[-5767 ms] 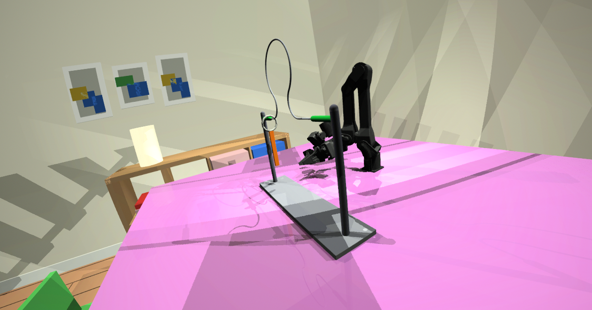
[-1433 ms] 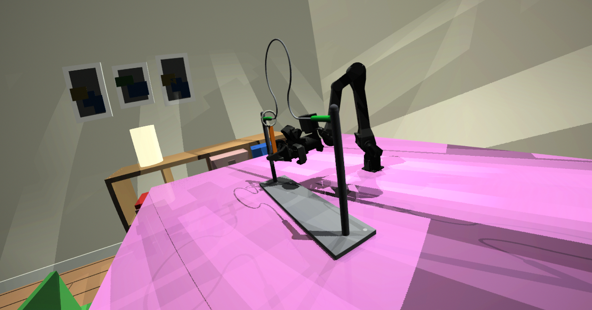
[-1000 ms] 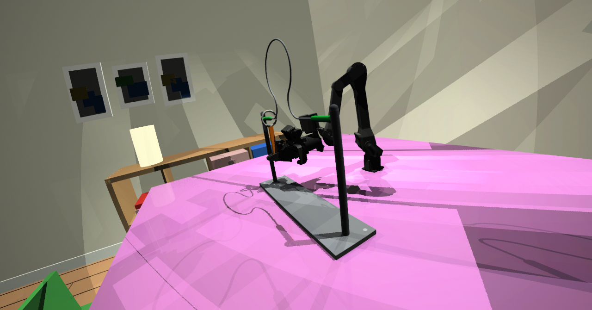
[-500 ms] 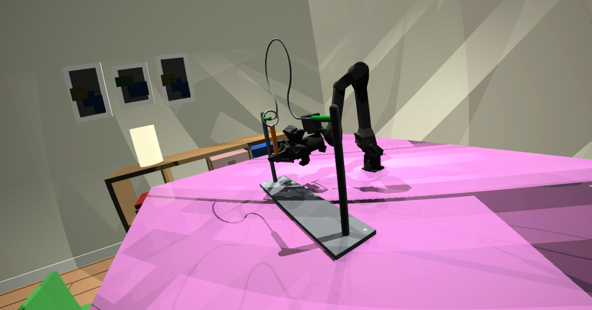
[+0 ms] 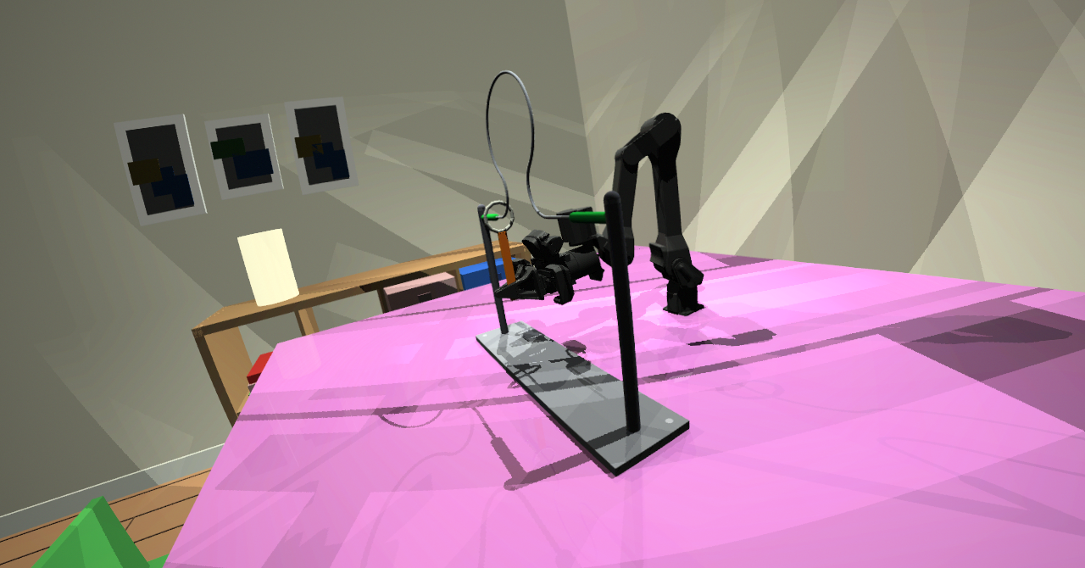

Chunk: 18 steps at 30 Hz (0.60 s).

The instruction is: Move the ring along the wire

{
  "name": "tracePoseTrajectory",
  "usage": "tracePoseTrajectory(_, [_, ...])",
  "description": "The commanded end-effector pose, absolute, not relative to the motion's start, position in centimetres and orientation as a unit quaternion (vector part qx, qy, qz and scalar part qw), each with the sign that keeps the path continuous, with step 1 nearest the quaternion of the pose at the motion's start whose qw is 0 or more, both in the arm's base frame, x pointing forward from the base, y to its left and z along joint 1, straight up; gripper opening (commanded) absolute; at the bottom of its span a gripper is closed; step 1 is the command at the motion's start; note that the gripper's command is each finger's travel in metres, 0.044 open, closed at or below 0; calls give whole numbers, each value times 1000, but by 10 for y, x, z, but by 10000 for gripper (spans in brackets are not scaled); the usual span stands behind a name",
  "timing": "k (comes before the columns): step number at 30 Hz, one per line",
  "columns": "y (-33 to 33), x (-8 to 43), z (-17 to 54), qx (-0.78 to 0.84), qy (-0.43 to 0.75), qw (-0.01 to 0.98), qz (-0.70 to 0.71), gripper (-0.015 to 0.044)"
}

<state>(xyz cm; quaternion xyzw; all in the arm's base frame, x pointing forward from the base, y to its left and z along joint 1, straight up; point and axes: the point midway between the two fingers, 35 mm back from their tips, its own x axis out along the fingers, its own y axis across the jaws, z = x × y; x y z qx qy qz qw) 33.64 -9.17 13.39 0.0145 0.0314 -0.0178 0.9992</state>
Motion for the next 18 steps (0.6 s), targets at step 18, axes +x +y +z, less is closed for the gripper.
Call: tracePoseTrajectory(18, [-39, 338, 140, 149, 28, 988, -12, -150])
